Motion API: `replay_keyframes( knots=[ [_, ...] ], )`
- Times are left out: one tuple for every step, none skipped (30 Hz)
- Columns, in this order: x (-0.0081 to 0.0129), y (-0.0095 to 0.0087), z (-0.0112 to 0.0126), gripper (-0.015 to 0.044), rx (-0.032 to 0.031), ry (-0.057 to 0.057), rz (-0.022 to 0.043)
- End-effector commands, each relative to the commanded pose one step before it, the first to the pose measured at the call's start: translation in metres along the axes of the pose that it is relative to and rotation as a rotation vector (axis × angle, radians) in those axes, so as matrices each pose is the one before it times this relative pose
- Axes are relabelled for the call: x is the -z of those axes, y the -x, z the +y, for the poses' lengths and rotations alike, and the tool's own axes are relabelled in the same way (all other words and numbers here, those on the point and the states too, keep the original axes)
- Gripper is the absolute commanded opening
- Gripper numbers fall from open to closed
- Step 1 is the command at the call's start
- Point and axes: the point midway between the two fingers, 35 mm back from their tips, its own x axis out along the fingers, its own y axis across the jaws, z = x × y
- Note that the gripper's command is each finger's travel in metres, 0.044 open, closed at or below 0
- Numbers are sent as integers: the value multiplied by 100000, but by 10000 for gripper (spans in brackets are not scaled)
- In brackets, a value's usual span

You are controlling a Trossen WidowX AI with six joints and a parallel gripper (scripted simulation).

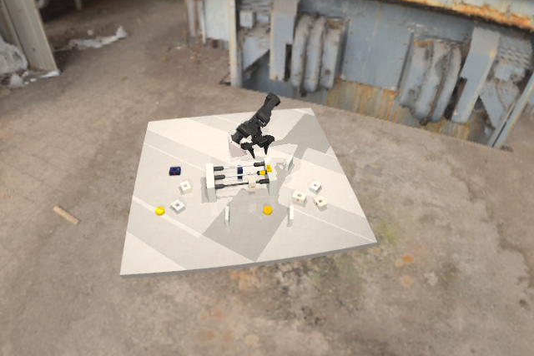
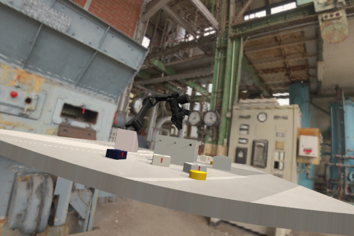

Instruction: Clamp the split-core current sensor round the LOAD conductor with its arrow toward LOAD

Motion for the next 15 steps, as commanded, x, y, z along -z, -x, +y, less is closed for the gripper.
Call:
replay_keyframes(
  knots=[
    [4602,-1232,-4325,278,6229,-20117,5784],
    [1166,-410,-1212,278,1846,-5354,1279],
    [1164,-440,-1180,278,1774,-5345,1296],
    [1162,-469,-1146,278,1703,-5333,1317],
    [1157,-495,-1107,278,1628,-5301,1338],
    [907,-412,-852,278,1236,-4168,1076],
    [540,-257,-504,278,722,-2495,655],
    [178,-88,-167,278,237,-830,220],
    [0,0,0,278,0,0,0],
    [0,0,0,278,0,0,0],
    [0,0,0,278,0,0,0],
    [-3,-27,-2,278,4,0,-1],
    [-7,-55,-4,278,9,0,-2],
    [-10,-80,-6,278,12,0,-2],
    [-13,-105,-7,278,15,0,-3]
  ],
)
